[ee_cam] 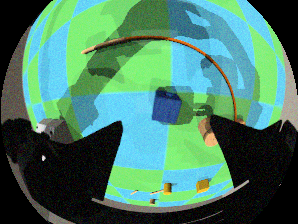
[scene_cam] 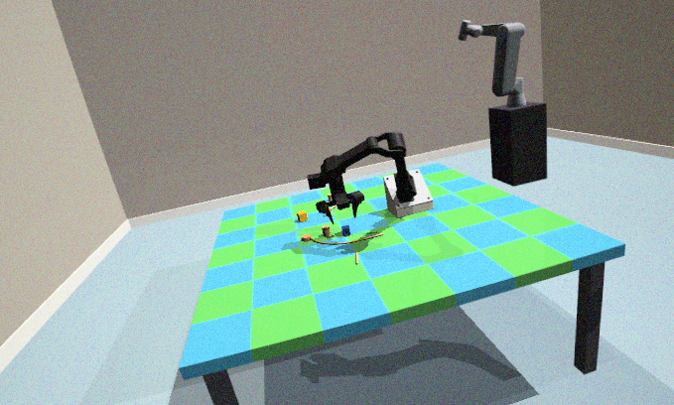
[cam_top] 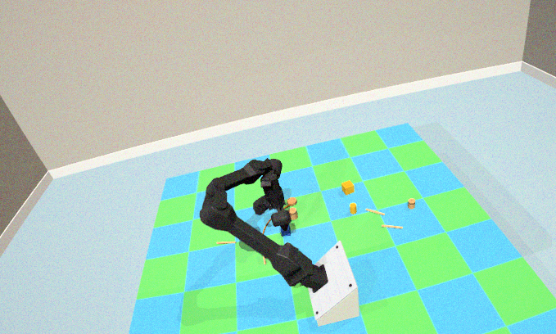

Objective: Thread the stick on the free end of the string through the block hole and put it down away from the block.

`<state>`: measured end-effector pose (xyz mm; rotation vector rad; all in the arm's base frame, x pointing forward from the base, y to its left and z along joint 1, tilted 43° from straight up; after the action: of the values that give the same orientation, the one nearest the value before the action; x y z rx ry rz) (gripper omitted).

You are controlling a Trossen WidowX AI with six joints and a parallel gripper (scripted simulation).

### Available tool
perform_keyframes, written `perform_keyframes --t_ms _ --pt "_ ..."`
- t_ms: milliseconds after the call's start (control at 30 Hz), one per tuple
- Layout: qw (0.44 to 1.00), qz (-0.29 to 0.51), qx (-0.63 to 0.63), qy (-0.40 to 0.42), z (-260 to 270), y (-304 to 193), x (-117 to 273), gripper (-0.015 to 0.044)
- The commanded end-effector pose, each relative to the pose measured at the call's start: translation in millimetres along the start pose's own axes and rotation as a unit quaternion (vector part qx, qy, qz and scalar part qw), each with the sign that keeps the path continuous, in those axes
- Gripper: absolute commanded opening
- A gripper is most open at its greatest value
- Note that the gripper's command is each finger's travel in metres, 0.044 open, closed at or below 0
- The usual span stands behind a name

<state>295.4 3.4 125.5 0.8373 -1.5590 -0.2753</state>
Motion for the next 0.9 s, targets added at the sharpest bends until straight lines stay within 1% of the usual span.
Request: perform_keyframes --t_ms 0,433,667,700,867 --pt "0.995 -0.015 0.095 -0.024 5.8 -4.9 2.2 0.0440" --pt "0.995 -0.015 0.095 -0.024 6.4 -5.2 1.9 0.0440" --pt "0.995 -0.015 0.095 -0.024 6.4 -5.2 1.9 0.0256" --pt "0.995 -0.015 0.095 -0.024 6.4 -5.2 1.9 0.0243" --pt "0.995 -0.014 0.093 -0.022 6.5 -5.3 1.7 0.0243"
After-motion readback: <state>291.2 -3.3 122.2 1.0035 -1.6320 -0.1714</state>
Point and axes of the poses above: the point midway between the two fingers, 35 mm back from their tips, its own x axis back along the fingers, its own z axis across the jaws, y = z × x, the point moved 8 cm from there along x, back along the fingers, and after that the axes turned 15 degrees about x, right-handed, at the moved point
